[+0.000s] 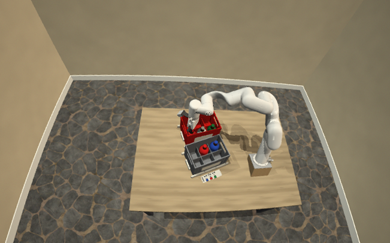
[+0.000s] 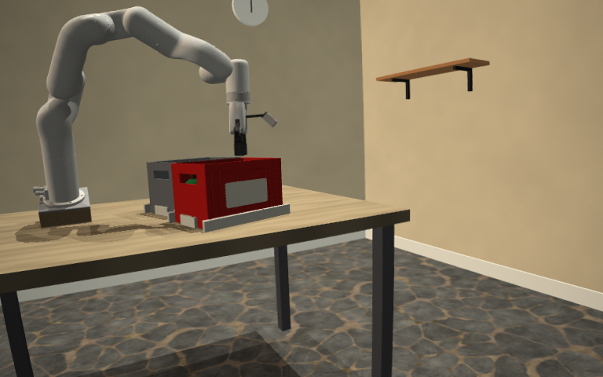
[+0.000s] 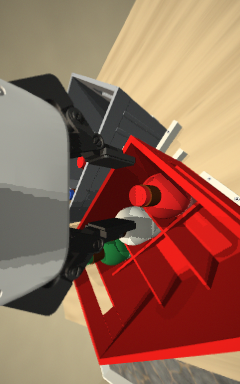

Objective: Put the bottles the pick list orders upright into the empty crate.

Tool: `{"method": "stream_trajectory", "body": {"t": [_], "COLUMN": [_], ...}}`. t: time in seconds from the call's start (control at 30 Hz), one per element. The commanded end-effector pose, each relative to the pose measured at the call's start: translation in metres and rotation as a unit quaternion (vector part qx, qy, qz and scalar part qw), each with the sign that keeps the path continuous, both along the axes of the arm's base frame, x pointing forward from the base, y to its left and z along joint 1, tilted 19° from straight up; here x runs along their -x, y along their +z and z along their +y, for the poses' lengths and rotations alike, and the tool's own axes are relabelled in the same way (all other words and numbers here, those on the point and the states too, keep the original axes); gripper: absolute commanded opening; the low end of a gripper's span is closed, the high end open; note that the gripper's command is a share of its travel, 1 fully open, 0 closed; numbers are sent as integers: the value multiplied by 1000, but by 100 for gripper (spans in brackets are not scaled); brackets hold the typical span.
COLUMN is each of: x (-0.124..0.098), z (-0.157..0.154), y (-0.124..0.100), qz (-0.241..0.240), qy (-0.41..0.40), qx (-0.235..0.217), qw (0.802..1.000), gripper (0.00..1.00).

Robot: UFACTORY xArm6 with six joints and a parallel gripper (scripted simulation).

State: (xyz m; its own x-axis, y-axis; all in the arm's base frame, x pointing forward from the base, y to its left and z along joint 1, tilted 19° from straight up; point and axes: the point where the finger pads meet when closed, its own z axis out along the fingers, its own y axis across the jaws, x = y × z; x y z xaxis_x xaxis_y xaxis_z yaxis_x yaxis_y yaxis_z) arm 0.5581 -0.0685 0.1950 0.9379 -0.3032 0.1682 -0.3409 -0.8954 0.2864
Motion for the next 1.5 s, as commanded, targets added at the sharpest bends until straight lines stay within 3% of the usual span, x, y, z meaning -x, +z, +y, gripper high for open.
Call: {"method": "stream_trajectory", "body": {"t": [0.0, 1.17, 1.47], "x": [-1, -4, -4], "z": [-2, -15, -15], "y": [-3, -42, -43], "qz": [-2, -2, -2], "qy": [0, 0, 0], "qx": [0, 0, 0], "qw": [1000, 1000, 1000], "gripper": [65, 65, 65]}}
